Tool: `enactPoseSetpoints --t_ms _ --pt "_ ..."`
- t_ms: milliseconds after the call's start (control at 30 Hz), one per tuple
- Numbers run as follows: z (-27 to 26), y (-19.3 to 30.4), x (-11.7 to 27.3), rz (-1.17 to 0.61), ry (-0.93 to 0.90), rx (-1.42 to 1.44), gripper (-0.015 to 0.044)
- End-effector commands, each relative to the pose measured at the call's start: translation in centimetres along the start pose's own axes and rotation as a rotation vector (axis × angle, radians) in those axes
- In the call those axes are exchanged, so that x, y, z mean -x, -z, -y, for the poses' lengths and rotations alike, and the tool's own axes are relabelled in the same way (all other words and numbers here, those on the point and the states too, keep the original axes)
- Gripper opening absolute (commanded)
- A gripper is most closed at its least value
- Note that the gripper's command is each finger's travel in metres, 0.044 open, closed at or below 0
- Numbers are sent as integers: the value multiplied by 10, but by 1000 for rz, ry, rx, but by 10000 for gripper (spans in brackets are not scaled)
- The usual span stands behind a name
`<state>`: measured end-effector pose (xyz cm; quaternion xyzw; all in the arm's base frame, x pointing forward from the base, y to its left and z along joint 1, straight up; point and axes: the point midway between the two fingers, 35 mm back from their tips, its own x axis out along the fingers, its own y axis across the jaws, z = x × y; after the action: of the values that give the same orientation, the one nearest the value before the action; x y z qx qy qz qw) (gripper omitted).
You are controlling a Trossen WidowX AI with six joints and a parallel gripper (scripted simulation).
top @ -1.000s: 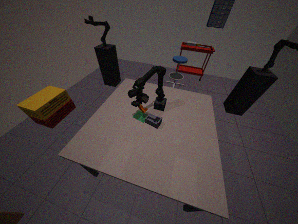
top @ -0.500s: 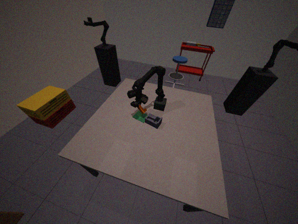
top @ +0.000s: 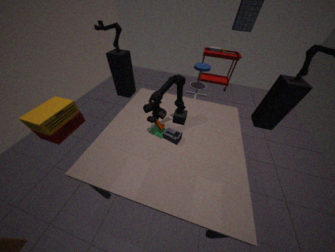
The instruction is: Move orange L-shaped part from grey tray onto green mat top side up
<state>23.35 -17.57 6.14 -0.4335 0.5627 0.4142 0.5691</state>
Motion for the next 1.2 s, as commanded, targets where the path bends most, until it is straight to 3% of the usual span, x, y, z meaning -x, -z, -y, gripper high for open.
enactPoseSetpoints --t_ms 0,1167 --pt "-2 0 -9 0 -8 6 0" --pt "-3 -1 -49 1 -9 6 0"
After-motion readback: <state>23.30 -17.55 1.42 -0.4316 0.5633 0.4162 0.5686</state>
